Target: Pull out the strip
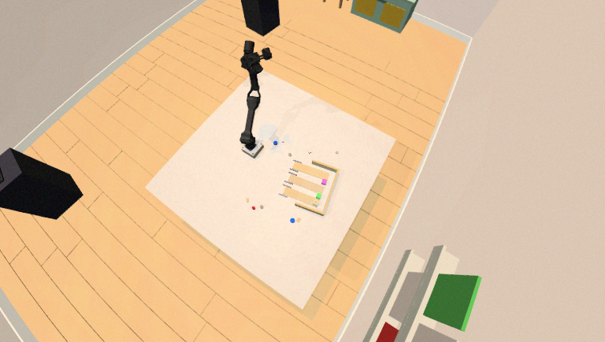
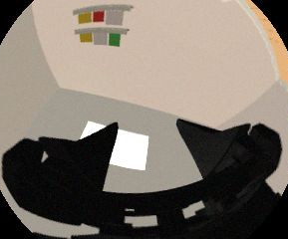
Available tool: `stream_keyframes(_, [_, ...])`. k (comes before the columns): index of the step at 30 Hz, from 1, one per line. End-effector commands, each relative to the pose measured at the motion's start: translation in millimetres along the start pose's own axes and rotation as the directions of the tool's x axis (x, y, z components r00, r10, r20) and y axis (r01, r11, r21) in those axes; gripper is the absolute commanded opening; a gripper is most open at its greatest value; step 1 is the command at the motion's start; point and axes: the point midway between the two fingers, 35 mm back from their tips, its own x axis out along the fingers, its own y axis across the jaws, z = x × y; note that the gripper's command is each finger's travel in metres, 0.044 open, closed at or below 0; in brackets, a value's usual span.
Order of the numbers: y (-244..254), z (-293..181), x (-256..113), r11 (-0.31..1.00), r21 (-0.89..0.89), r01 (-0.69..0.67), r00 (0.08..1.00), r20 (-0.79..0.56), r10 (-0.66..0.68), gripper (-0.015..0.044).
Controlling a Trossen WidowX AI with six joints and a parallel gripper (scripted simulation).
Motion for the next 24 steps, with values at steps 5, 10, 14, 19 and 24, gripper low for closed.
stream_keyframes(5, [60, 6, 14, 0.94, 0.34, -0.028, 0.999, 0.024, 0.021, 0.04])
stream_keyframes(10, [122, 31, 36, 0.731, 0.678, -0.081, 0.996, 0.077, 0.038, 0.04])
stream_keyframes(14, [170, 69, 59, 0.44, 0.885, -0.153, 0.988, 0.149, 0.043, 0.04])
stream_keyframes(19, [209, 131, 87, 0.039, 0.966, -0.256, 0.966, 0.255, 0.031, 0.04])
stream_keyframes(24, [226, 193, 108, -0.287, 0.895, -0.341, 0.934, 0.357, 0.004, 0.04])
